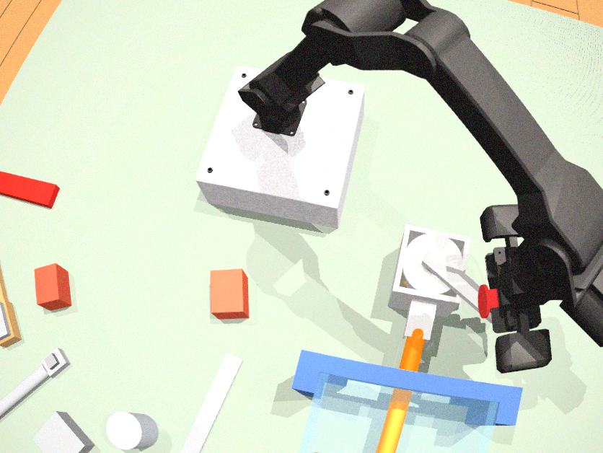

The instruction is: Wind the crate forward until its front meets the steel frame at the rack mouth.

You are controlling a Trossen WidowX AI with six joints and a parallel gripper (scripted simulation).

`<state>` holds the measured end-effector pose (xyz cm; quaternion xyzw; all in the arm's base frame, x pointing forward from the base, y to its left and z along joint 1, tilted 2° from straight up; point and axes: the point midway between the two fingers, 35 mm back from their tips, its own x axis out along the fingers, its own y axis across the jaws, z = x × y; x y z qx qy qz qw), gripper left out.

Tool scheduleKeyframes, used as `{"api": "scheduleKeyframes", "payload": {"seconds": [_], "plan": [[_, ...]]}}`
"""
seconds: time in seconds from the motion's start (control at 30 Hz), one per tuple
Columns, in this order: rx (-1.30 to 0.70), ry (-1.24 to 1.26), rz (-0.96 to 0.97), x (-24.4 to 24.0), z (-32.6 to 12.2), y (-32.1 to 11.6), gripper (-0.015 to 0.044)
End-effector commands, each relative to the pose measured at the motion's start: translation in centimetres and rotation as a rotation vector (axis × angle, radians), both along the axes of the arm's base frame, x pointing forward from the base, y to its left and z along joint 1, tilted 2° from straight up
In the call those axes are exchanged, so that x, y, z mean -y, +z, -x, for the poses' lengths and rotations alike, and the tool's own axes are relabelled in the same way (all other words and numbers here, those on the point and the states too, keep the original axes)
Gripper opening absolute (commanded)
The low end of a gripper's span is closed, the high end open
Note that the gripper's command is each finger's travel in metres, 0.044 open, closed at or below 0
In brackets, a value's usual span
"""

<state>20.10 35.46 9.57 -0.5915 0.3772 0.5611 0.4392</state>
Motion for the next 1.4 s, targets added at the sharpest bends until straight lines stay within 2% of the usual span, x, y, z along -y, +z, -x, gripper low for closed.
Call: {"api": "scheduleKeyframes", "payload": {"seconds": [0.0,1.37], "plan": [[-0.038,0.021,-0.007,-0.6,2.0,-0.3,0.0],[-0.042,0.021,-0.007,-0.5,6.6,-0.5,0.0]]}}
